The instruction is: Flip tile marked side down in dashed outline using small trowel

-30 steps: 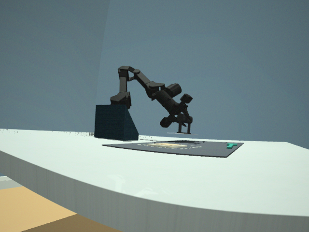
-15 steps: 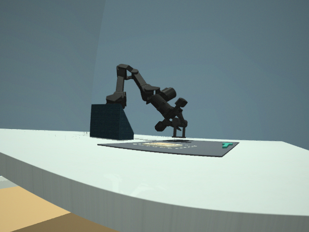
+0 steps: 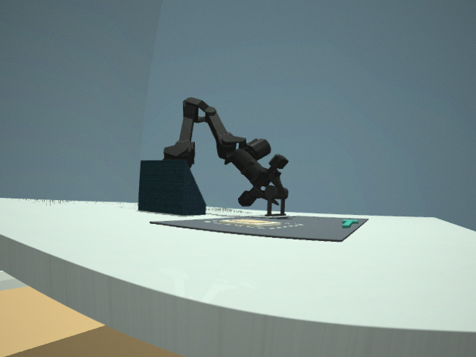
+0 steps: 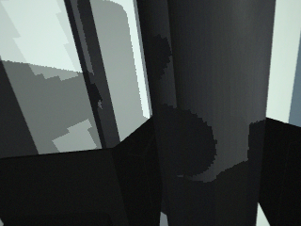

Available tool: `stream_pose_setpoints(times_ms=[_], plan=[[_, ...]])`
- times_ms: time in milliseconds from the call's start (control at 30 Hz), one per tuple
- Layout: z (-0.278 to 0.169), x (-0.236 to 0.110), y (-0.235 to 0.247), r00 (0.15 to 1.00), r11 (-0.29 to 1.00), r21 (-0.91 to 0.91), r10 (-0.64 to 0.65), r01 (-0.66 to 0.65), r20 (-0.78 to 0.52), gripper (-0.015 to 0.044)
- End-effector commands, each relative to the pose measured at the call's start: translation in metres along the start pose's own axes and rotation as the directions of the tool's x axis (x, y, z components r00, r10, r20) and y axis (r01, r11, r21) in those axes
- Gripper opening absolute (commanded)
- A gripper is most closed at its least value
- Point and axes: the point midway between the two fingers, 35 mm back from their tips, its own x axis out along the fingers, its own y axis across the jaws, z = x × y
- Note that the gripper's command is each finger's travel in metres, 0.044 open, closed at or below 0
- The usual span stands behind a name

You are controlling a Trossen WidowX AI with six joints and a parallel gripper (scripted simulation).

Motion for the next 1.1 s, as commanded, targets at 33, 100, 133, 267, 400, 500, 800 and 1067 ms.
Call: stream_pose_setpoints(times_ms=[33, 100, 133, 267, 400, 500, 800, 1067], plan=[[0.001, 0.000, -0.001, 1.000, 1.000, -0.001, -0.007, 0.007, 0.003, 0.0236], [0.001, 0.000, -0.001, 1.000, 1.000, -0.001, -0.007, 0.007, 0.003, 0.0289], [0.001, 0.000, -0.001, 1.000, 1.000, -0.001, -0.007, 0.007, 0.003, 0.0300], [0.001, 0.000, -0.001, 1.000, 1.000, -0.001, -0.007, 0.007, 0.003, 0.0300], [0.001, 0.000, -0.001, 1.000, 1.000, -0.001, -0.007, 0.007, 0.003, 0.0300], [0.002, -0.004, -0.002, 1.000, 1.000, -0.001, -0.007, 0.007, 0.003, 0.0300], [0.003, -0.029, -0.003, 1.000, 1.000, -0.002, -0.005, 0.005, 0.002, 0.0300], [0.002, -0.051, -0.002, 1.000, 1.000, -0.002, -0.003, 0.003, 0.001, 0.0300]])
